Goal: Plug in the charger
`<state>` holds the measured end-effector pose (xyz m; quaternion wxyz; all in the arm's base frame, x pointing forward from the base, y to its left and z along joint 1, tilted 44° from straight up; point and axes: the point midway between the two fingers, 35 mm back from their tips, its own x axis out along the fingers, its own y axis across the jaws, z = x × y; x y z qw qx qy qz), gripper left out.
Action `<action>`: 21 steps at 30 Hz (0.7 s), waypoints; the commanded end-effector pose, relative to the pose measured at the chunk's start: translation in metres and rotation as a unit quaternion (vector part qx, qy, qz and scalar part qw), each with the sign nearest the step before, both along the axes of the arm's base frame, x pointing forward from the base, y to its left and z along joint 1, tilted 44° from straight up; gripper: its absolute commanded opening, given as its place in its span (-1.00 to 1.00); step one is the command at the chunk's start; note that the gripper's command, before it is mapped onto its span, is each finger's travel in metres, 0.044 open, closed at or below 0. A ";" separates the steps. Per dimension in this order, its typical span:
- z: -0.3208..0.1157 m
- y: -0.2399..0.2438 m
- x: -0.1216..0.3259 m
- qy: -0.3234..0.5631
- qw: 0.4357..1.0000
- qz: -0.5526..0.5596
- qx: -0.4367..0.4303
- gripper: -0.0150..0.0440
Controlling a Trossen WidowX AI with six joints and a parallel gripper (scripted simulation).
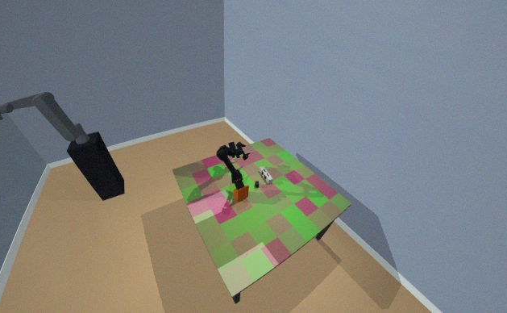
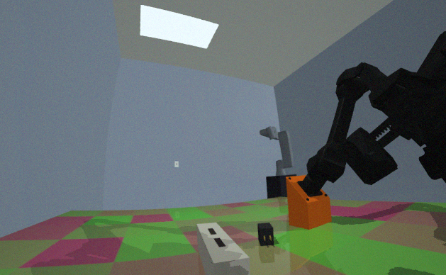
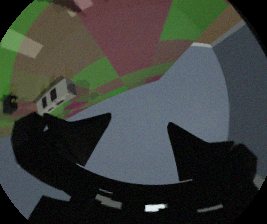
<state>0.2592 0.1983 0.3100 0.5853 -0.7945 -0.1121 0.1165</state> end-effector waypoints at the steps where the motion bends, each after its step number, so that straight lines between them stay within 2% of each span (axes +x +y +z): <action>1: -0.017 0.000 0.009 0.026 1.000 0.001 -0.017 1.00; 21: -0.110 -0.031 0.047 0.196 0.977 -0.009 -0.080 1.00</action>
